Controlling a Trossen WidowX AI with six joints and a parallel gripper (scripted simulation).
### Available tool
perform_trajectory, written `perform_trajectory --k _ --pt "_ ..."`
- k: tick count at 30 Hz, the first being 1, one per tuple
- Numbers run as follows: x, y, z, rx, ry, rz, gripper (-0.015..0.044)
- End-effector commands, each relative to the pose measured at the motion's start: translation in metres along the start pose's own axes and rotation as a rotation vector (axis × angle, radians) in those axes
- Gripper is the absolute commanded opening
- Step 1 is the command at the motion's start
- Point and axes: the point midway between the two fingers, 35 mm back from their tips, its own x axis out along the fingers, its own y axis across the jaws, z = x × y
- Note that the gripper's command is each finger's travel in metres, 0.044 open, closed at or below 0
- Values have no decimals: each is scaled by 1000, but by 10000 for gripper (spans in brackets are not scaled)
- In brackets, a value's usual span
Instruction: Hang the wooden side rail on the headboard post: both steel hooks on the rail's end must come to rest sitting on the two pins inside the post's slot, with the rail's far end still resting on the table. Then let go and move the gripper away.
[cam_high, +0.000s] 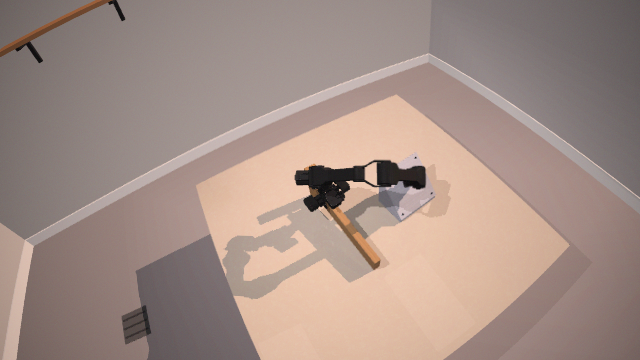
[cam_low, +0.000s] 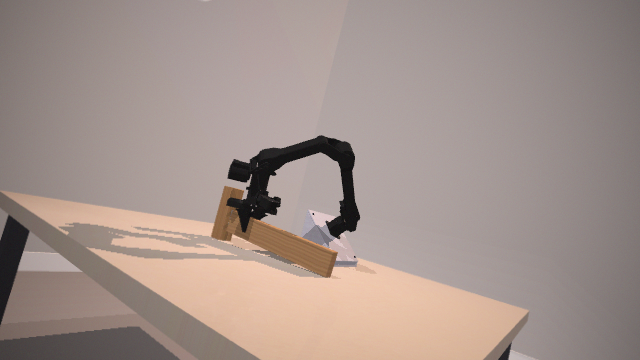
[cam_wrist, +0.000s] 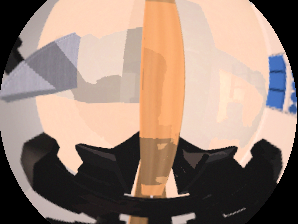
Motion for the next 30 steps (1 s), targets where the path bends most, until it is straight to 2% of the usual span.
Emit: perform_trajectory --k 1,30 --pt "-7 -2 -5 0 9 -15 0" --pt "-7 -2 -8 0 10 -15 0"
